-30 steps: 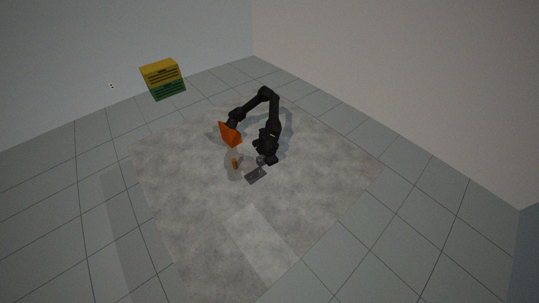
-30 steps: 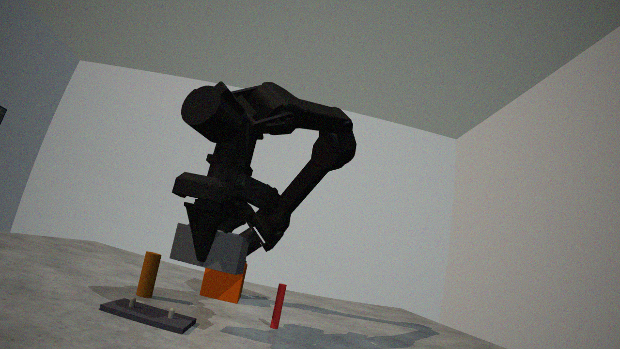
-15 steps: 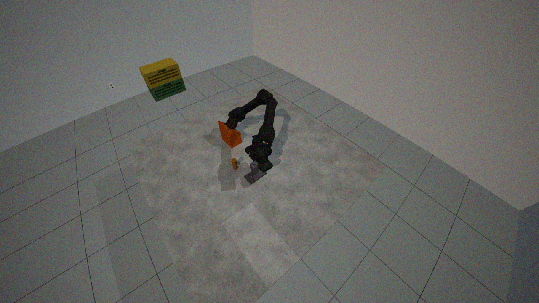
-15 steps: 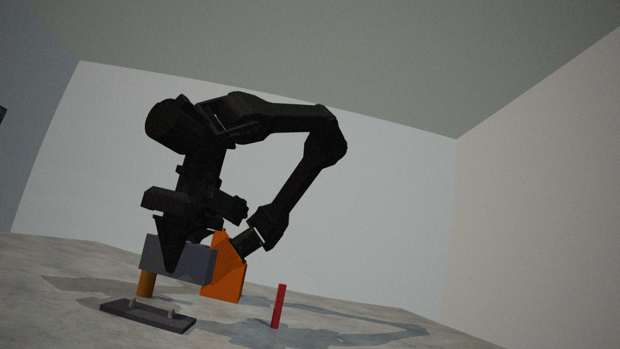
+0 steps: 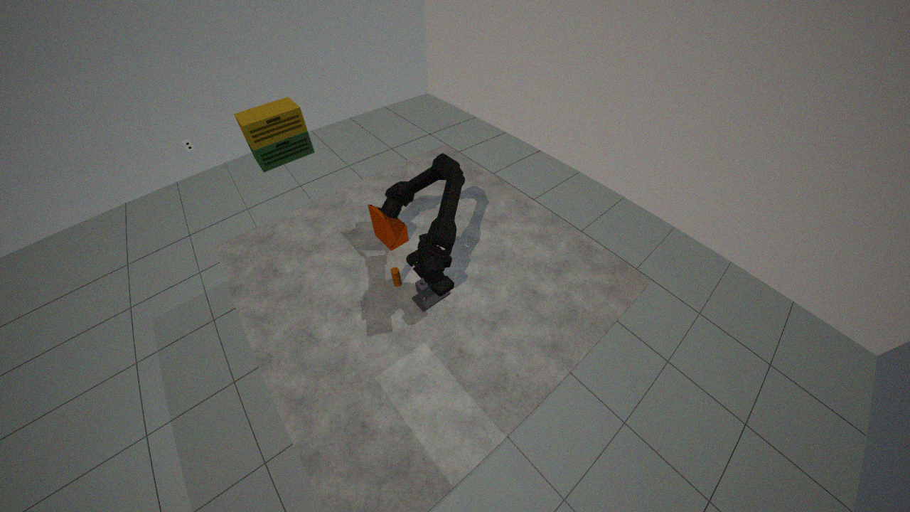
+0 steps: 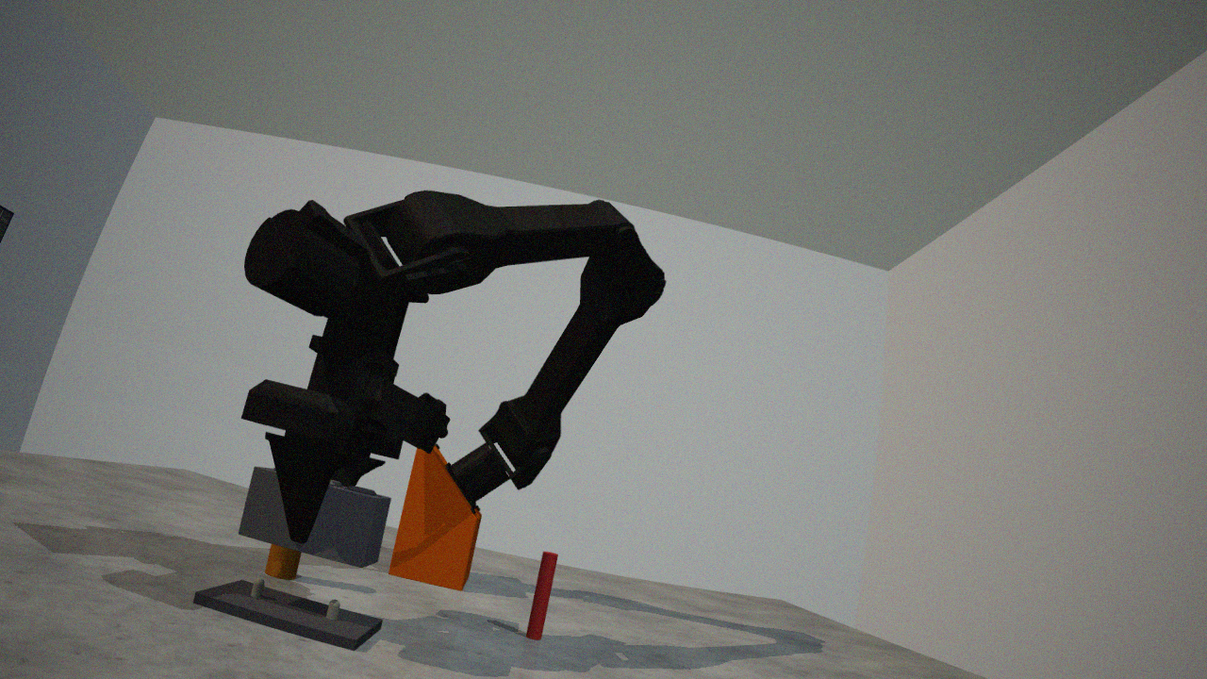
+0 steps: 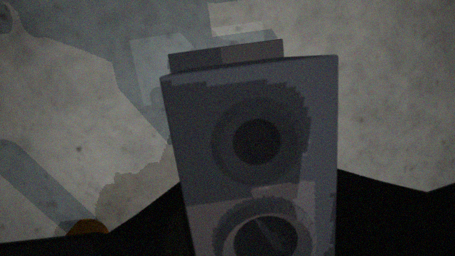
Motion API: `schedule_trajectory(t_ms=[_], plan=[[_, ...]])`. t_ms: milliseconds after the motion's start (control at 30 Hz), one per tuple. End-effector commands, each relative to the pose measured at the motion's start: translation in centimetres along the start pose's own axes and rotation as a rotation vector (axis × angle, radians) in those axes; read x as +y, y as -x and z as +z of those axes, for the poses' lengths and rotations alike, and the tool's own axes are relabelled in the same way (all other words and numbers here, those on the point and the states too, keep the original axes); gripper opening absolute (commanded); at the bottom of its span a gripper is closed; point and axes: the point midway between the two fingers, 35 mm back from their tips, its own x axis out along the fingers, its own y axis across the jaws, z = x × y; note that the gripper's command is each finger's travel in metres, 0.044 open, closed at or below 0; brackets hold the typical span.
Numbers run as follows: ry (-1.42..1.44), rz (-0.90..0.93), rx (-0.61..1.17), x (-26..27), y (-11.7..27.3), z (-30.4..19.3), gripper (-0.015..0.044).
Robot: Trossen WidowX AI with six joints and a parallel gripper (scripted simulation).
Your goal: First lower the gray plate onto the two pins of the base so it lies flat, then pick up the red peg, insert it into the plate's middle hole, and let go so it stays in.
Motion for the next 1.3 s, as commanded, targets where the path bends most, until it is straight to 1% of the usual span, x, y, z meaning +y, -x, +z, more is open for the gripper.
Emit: schedule_trajectory(t_ms=[0, 767, 1033, 1267], plan=[[0.007, -0.001, 0.007, 0.0, 0.0, -0.2, 0.0], [0.007, -0.001, 0.007, 0.0, 0.0, -0.3, 0.0], [0.007, -0.001, 0.006, 0.0, -1.5, -0.3, 0.0], [0.007, -0.001, 0.006, 0.0, -2.1, -0.3, 0.0]])
